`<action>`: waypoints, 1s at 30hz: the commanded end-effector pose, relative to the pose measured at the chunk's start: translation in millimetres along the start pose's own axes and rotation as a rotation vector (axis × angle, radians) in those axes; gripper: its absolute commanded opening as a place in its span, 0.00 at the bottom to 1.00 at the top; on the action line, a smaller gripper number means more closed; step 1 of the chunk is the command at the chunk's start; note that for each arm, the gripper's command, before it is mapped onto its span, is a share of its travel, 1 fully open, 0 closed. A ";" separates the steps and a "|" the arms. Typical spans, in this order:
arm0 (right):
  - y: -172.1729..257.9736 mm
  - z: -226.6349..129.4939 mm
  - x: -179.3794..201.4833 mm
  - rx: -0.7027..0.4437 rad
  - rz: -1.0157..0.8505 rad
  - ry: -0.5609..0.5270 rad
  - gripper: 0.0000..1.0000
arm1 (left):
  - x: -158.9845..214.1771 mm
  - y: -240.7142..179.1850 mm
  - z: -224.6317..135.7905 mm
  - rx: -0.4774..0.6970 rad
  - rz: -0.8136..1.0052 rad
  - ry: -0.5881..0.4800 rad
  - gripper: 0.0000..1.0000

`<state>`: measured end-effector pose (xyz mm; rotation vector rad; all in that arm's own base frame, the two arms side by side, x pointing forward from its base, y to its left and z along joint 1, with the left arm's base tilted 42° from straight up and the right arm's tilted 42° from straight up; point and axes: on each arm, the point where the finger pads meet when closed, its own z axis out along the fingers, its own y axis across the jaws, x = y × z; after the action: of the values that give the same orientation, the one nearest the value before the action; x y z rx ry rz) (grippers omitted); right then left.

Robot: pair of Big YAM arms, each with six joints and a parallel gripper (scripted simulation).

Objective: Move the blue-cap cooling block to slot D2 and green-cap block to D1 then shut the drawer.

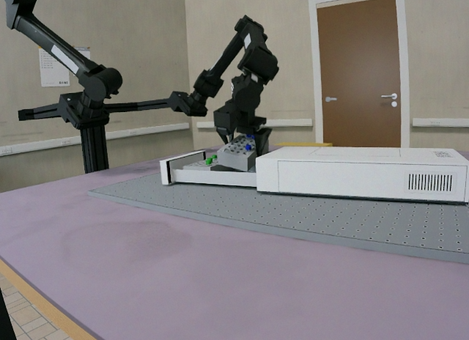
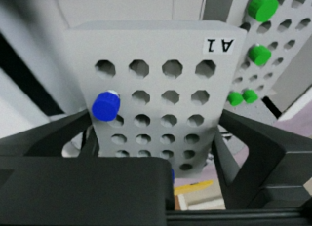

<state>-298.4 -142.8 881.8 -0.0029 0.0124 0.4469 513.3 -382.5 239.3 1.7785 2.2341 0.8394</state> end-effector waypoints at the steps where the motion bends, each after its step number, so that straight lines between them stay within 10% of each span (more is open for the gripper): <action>1: -0.6 1.1 -11.9 -0.001 -0.001 -0.018 0.00 | -14.6 5.6 -79.3 -0.020 -0.002 -0.034 0.00; 30: -0.6 1.1 -11.9 -0.001 -0.001 -0.018 0.00 | 8.6 -3.5 -100.1 0.022 0.009 0.076 0.00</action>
<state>-298.4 -142.9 881.8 -0.0029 0.0124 0.4469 501.2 -389.2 256.6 1.7975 2.2966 0.9068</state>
